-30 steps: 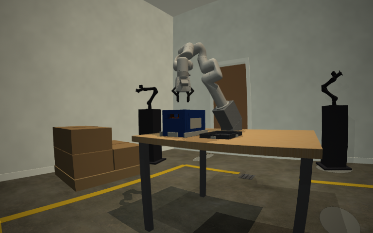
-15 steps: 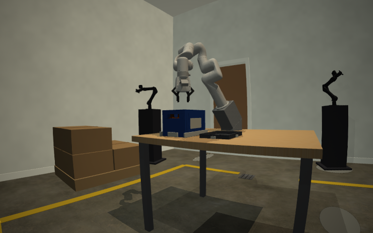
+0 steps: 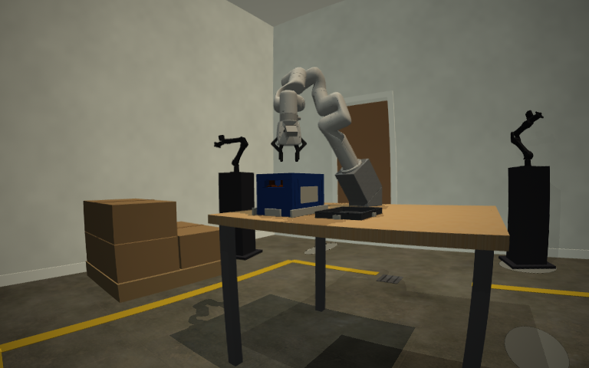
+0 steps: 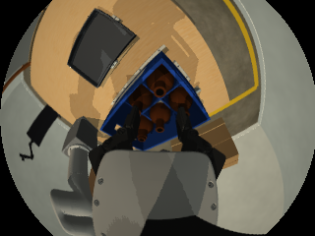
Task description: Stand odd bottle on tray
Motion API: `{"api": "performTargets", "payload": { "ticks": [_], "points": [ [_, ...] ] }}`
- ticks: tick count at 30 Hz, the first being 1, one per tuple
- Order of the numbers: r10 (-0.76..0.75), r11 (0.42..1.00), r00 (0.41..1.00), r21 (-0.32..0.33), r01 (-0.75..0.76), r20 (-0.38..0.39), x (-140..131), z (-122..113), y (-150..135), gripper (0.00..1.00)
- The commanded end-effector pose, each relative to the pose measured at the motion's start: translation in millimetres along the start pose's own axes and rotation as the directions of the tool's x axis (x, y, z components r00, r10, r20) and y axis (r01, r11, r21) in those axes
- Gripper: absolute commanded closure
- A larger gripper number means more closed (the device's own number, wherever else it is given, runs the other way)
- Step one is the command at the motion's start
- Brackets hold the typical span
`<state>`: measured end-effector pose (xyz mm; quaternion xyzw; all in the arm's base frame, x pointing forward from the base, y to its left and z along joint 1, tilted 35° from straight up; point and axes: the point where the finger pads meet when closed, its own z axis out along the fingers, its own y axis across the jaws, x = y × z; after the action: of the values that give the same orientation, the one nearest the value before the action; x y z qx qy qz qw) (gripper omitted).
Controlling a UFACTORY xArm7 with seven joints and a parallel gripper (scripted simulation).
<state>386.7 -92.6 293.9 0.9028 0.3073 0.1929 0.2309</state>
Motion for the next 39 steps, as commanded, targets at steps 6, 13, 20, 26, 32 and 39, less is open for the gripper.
{"api": "performTargets", "payload": {
  "ticks": [6,13,20,26,32,39],
  "points": [
    [0.000,1.000,1.000,-0.003,0.000,-0.002,1.0,2.7,1.1,0.35],
    [0.000,1.000,1.000,-0.003,0.000,-0.002,1.1,9.7,1.2,0.35],
    [0.000,1.000,1.000,-0.003,0.000,-0.002,1.2,16.1,1.3,0.35],
    [0.000,1.000,1.000,-0.003,0.000,-0.002,1.3,24.3,1.4,0.35],
    [0.000,1.000,1.000,-0.003,0.000,-0.002,1.4,30.7,1.5,0.35],
    [0.000,1.000,1.000,-0.003,0.000,-0.002,1.5,36.8,1.6,0.35]
  ]
}}
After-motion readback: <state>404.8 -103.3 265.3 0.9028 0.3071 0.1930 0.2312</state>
